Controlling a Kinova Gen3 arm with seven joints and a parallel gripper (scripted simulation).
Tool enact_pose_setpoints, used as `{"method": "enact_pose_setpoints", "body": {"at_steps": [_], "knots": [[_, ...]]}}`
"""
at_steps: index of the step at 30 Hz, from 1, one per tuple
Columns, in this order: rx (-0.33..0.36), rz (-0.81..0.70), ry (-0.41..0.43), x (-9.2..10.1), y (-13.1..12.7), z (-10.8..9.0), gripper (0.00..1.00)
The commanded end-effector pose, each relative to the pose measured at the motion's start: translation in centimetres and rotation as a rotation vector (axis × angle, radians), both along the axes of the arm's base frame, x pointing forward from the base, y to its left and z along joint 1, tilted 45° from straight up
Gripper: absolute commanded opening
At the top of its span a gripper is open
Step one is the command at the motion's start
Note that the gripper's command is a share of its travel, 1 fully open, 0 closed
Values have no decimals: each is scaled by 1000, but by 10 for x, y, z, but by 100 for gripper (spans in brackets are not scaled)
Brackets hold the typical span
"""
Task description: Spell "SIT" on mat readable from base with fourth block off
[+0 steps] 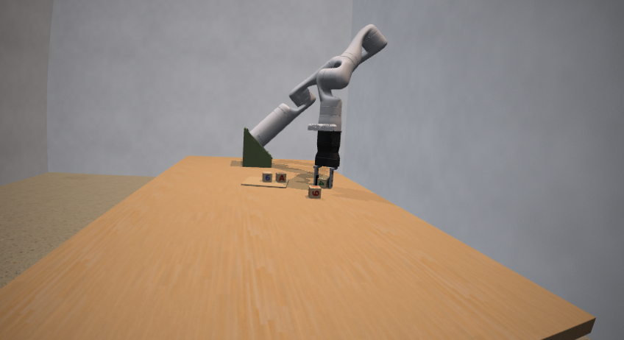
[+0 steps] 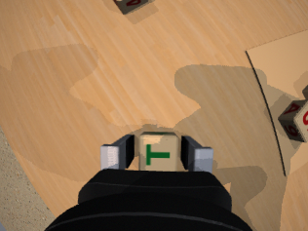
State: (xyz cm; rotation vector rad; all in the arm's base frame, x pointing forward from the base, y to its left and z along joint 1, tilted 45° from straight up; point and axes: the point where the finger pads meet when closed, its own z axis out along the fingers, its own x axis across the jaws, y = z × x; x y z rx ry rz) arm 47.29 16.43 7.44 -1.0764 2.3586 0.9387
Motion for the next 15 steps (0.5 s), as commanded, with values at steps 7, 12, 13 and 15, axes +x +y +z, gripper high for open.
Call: {"method": "enact_pose_setpoints", "body": {"at_steps": [7,12,13,15], "knots": [[1,3,-6,0,2,0,57],[1,3,-6,0,2,0,57],[1,3,-6,0,2,0,57],[1,3,-6,0,2,0,57]]}}
